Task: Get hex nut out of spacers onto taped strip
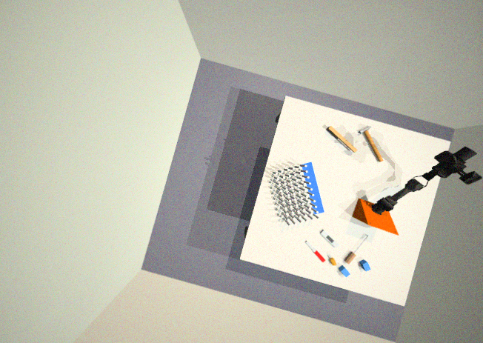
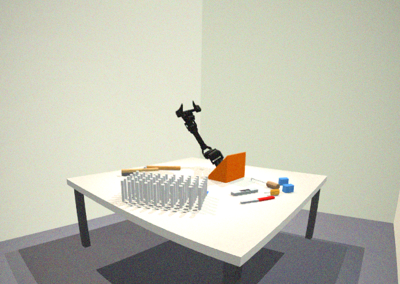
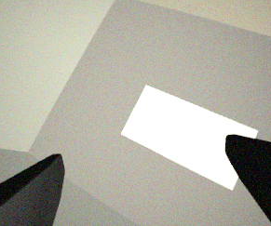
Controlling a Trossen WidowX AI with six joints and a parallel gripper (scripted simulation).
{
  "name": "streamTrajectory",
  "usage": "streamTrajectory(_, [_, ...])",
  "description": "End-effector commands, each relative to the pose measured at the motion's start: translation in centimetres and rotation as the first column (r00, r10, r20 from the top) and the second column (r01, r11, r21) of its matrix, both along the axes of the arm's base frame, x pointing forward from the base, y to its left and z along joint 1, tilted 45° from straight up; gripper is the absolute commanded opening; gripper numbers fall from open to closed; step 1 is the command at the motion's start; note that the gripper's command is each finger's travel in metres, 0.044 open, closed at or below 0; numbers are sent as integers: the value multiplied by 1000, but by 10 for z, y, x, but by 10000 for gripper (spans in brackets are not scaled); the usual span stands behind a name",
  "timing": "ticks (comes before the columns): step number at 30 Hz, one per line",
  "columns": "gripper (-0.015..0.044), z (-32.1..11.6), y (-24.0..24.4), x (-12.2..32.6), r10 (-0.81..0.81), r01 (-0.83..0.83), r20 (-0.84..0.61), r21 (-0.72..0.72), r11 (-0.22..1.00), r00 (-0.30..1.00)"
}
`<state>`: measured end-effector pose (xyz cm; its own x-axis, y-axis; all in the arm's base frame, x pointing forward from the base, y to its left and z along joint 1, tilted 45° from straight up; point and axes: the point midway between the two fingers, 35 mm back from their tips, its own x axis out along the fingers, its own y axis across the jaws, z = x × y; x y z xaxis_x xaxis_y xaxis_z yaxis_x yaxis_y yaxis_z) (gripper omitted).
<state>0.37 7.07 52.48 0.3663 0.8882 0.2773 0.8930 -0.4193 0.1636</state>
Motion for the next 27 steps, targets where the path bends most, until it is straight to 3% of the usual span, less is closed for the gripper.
streamTrajectory(1, [426,-1,1,2,-7,7,5,-8,1000,1000])
streamTrajectory(5, [440,-7,18,23,-85,93,87,-94,991,993])
streamTrajectory(13, [440,-37,81,115,-208,416,495,-357,836,844])
streamTrajectory(19, [440,-68,107,171,-135,584,696,-462,667,705])
streamTrajectory(27, [440,-117,124,234,79,741,836,-521,424,543])
